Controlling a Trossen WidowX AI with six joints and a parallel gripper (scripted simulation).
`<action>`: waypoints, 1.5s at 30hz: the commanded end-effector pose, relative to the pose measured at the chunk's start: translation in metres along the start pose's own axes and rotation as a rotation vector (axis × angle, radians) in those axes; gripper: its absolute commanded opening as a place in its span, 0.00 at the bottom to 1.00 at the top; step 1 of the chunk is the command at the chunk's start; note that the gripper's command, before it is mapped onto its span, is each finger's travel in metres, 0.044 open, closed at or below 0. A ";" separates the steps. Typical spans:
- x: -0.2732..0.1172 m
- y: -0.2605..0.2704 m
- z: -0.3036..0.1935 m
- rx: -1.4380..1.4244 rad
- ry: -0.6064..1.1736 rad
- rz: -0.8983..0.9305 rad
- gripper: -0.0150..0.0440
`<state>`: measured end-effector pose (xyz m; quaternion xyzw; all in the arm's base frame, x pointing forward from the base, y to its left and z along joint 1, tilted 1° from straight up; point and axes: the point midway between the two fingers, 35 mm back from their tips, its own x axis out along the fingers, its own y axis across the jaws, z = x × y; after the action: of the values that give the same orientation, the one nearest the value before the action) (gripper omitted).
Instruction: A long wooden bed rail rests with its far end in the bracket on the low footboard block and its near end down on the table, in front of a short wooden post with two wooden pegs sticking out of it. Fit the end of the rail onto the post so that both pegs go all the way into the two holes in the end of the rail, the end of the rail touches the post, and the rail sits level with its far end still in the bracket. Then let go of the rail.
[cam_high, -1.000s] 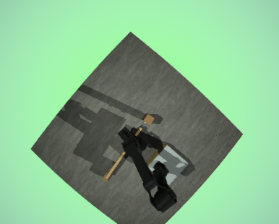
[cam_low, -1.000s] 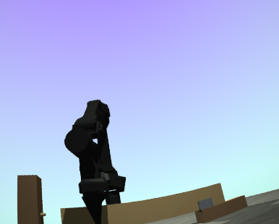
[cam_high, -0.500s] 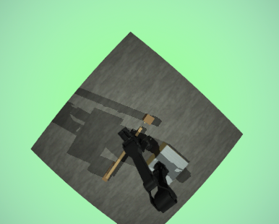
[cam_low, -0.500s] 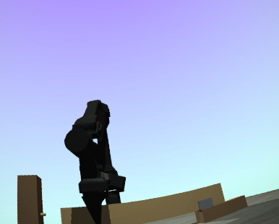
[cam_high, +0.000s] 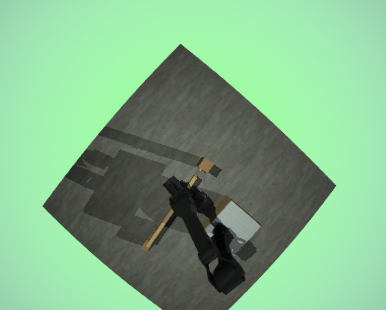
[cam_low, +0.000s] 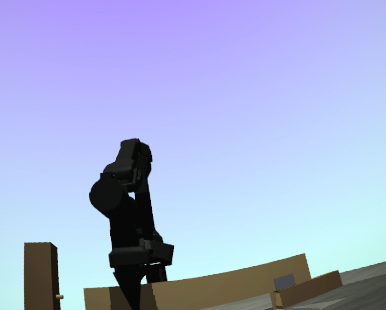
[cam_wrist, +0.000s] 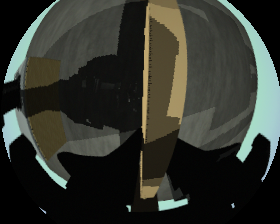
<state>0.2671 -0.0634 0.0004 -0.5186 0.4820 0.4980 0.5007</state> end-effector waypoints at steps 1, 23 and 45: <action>-0.002 0.000 0.000 0.000 0.000 -0.003 0.25; -0.001 0.000 -0.004 0.000 0.000 -0.003 0.25; -0.001 -0.001 -0.011 0.000 0.001 -0.003 0.25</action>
<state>0.2662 -0.0716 -0.0001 -0.5166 0.4820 0.4990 0.5018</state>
